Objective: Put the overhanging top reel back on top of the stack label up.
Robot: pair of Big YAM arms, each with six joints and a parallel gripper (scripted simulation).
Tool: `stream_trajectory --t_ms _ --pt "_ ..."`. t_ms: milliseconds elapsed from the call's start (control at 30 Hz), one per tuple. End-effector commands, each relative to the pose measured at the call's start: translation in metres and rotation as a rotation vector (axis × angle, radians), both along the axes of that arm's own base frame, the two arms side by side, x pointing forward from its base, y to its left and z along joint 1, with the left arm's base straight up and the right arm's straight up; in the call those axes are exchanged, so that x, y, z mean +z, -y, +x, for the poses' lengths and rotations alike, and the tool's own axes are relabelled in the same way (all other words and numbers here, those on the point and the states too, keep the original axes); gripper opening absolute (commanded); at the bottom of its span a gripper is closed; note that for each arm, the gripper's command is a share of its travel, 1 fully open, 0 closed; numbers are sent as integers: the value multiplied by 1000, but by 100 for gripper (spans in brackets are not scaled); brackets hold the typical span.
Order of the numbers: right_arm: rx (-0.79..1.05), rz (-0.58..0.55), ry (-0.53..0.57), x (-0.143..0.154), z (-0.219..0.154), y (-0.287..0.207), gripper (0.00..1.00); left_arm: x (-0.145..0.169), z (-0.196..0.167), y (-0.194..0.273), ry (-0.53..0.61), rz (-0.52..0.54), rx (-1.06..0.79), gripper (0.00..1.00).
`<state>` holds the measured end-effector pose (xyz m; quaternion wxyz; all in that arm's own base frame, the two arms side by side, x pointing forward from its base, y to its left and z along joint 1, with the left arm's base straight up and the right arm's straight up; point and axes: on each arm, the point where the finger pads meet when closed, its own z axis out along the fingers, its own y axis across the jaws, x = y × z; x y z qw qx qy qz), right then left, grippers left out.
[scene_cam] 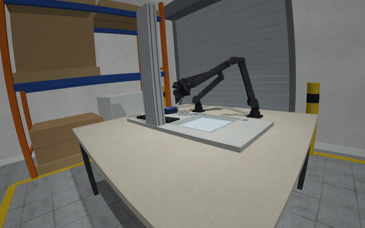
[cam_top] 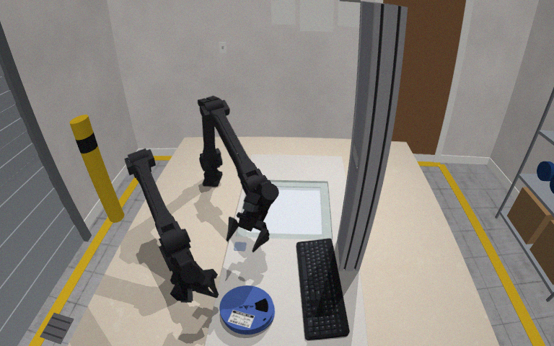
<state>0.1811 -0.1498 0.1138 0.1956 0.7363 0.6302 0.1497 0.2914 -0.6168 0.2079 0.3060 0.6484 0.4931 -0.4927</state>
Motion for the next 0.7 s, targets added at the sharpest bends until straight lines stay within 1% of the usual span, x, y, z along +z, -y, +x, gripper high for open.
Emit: stream_trajectory --t_ms 0,67,167,233,267,333,400,467,667 --pt "12 -56 32 73 -19 8 0 44 4 11 9 -86 -16 100" --pt "12 -58 29 86 -28 4 0 52 0 12 -10 -114 -39 100" --pt "29 -70 24 102 -37 0 34 57 -3 12 -20 -131 -56 100" --pt "62 -94 23 105 -34 -1 57 57 -3 12 -21 -132 -56 100" --pt "80 -113 25 106 -31 0 60 57 -3 12 -21 -132 -56 100" --pt "124 -115 6 91 -27 -3 60 57 -3 12 -21 -132 -56 100" --pt "182 -147 -8 87 -19 -2 60 57 -3 12 -20 -132 -56 100" --pt "182 -147 -8 87 -19 -2 60 57 -3 12 -20 -132 -56 100" --pt "404 -318 -46 78 12 3 60 57 -2 12 -20 -131 -54 100"
